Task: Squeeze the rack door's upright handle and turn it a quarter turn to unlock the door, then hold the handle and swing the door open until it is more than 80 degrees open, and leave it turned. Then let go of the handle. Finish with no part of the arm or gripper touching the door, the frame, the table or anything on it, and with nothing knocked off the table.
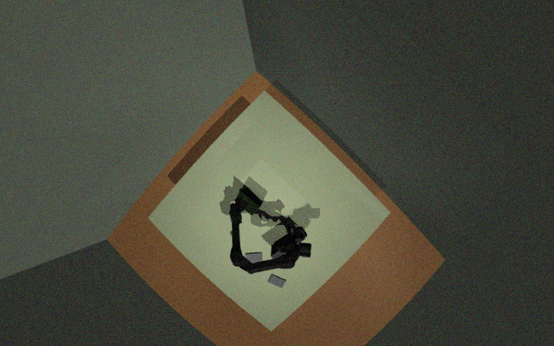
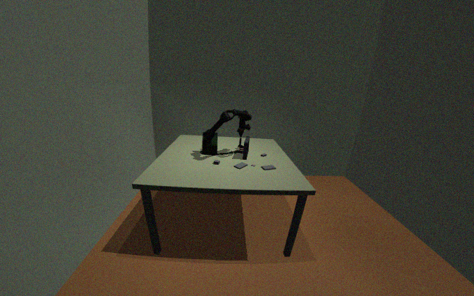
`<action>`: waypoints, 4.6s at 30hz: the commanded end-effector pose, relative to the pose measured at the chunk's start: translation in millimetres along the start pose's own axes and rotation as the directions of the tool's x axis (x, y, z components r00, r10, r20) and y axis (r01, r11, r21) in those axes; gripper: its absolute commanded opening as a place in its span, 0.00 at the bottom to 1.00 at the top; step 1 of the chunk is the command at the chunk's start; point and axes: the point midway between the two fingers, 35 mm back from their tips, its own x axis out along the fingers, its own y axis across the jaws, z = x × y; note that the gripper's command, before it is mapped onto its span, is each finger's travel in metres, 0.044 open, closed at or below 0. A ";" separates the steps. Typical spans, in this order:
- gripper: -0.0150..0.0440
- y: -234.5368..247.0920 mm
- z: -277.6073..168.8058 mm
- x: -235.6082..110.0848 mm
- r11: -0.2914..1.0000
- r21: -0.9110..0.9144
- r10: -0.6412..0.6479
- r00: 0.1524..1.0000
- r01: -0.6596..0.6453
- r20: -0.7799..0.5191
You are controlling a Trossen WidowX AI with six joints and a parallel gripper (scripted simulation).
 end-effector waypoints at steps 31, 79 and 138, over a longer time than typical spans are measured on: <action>0.75 4.3 -4.7 40.9 0.995 -0.039 -0.094 0.996 0.094 0.005; 0.29 -0.7 -6.0 72.5 0.982 -0.159 -0.097 0.995 0.097 0.006; 0.75 -0.6 -6.0 72.5 -0.376 -0.926 -0.097 0.995 -0.031 0.006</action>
